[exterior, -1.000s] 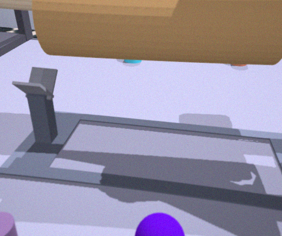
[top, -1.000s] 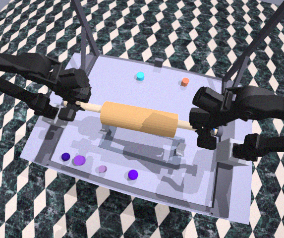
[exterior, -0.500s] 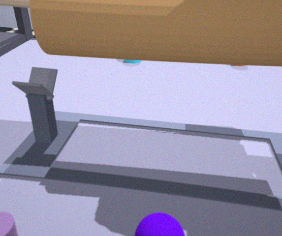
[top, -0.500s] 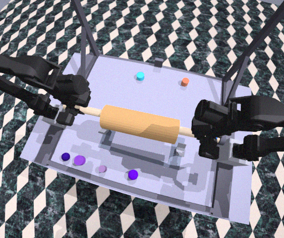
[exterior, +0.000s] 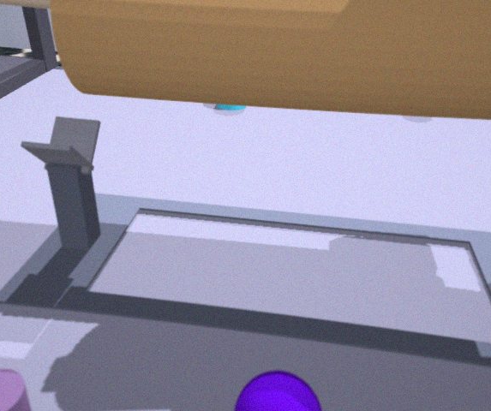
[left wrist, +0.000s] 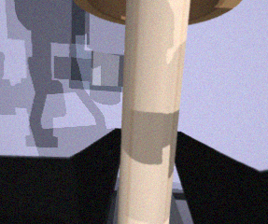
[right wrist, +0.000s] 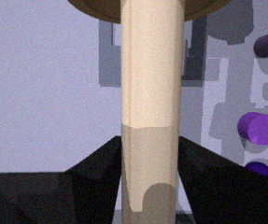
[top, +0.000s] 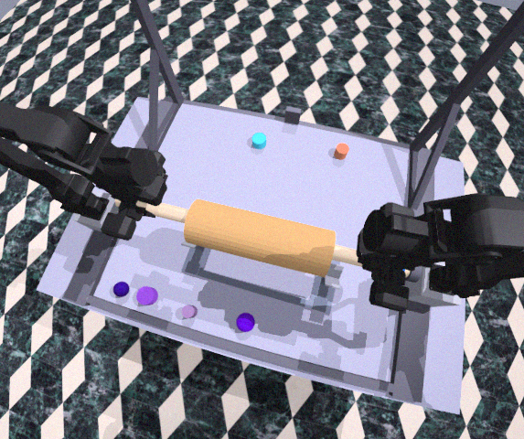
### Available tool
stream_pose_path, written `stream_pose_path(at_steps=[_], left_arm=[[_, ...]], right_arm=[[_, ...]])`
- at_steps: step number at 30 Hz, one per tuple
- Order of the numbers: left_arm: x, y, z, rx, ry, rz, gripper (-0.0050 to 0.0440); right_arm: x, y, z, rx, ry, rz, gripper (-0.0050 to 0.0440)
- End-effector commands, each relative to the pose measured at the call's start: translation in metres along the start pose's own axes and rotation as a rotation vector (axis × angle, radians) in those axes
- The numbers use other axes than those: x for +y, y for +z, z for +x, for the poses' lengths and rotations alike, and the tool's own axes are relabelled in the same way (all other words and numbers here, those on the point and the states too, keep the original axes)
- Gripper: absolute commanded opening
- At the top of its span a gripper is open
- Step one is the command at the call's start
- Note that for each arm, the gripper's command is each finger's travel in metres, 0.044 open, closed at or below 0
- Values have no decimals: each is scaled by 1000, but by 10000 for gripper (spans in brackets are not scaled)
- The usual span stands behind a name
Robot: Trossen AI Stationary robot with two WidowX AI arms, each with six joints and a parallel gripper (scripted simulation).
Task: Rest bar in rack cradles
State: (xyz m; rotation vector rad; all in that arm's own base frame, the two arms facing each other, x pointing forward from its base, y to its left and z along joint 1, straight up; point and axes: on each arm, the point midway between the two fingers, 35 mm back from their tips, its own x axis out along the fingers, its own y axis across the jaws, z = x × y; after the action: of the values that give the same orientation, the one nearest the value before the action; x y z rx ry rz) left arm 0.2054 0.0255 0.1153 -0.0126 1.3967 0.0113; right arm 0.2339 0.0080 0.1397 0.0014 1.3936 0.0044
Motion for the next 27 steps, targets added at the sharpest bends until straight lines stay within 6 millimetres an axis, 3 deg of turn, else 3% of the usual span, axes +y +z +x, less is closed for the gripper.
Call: stream_pose_path(at_steps=[1,7,10,13,14,17,24,25,27], left_arm=[[13,3,-16,-47,3,16,50],[28,0,-21,-47,4,28,50],[23,1,-20,-46,3,21,50],[37,-2,-24,-46,9,34,50],[30,-7,-5,-29,8,25,50],[29,-8,6,-14,-2,28,50],[30,-11,19,-12,5,30,50],[31,-7,11,-30,10,30,50],[31,-7,11,-30,10,30,50]], right_arm=[[-7,10,-12,-32,1,10,50],[-16,14,-15,-32,-1,22,50],[-13,12,-16,-40,0,18,50],[-22,17,-16,-32,-9,29,50],[-18,6,0,-19,-9,24,50],[-15,5,7,-21,-1,20,50],[-16,3,24,-6,-3,18,50],[-16,6,14,-30,-3,19,50],[-16,6,14,-30,-3,19,50]])
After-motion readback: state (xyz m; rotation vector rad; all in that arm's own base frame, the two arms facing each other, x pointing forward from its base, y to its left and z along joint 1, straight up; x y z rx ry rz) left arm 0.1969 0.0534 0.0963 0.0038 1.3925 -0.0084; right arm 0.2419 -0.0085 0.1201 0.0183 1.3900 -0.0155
